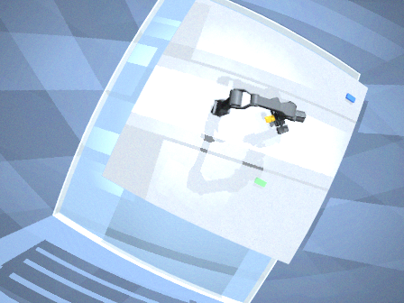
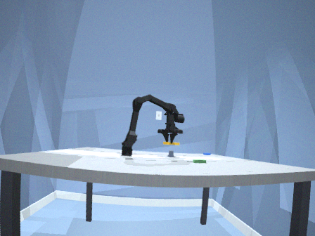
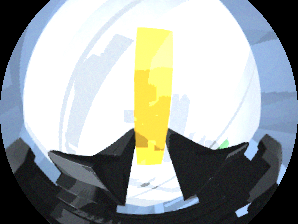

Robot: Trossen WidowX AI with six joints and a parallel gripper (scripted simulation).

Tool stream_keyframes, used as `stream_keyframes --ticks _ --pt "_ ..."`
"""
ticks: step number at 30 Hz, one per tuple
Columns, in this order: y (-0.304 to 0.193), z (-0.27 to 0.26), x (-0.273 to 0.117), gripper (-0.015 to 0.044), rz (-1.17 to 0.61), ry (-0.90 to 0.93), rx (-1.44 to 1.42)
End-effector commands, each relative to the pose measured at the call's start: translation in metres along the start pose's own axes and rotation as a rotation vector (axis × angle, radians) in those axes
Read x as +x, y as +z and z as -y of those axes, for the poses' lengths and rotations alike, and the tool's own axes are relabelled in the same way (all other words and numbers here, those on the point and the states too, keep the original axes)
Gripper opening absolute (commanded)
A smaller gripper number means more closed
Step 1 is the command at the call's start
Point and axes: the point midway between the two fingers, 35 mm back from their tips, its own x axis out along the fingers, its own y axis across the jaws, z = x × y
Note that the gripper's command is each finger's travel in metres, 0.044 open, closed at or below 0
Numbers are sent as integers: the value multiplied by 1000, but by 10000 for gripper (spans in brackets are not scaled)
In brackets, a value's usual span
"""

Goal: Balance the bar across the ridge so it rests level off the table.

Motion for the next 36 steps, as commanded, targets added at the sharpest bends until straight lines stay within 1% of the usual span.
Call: stream_keyframes --ticks 1,18,36 --pt "0 -1 8 0 -4 2 -8" --pt "-2 2 34 0 -4 1 -9" --pt "-2 2 34 0 -4 1 -10"
